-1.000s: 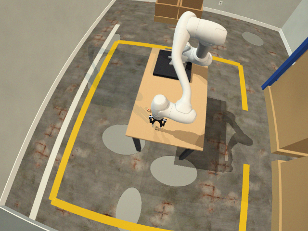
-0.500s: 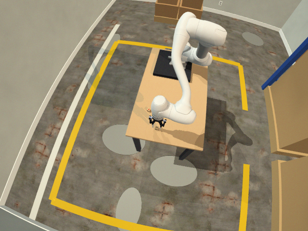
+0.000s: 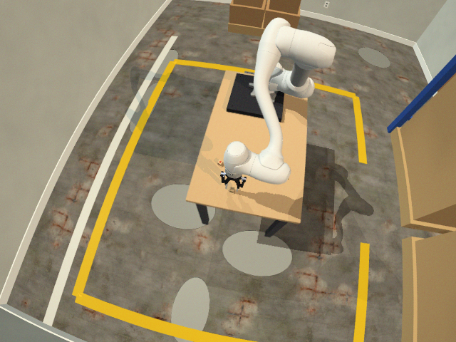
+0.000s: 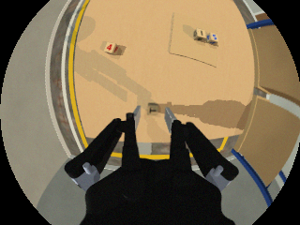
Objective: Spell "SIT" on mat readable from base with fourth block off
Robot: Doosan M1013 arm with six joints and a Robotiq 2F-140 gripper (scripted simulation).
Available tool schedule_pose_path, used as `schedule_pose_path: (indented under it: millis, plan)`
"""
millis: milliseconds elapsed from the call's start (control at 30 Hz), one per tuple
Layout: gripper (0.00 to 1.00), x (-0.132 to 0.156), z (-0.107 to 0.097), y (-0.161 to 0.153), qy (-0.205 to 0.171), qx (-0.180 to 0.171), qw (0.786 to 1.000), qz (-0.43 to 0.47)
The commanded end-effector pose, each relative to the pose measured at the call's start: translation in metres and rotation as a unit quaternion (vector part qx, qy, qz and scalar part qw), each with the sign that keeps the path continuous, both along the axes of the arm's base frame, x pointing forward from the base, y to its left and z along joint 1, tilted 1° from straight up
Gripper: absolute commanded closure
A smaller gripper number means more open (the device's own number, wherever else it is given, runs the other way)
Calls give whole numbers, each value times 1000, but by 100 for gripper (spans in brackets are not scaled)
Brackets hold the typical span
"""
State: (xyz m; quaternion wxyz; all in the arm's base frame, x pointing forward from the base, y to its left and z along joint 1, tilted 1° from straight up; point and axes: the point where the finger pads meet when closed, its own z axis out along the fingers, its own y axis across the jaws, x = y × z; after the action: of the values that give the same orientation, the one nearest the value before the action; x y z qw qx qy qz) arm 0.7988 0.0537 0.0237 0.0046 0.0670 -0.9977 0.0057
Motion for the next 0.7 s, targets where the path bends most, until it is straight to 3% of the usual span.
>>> schedule_pose_path:
  millis: [0,667]
  plan:
    - [63,0,0,0,0,0,1000,0]
    - [63,0,-29,0,0,0,1000,0]
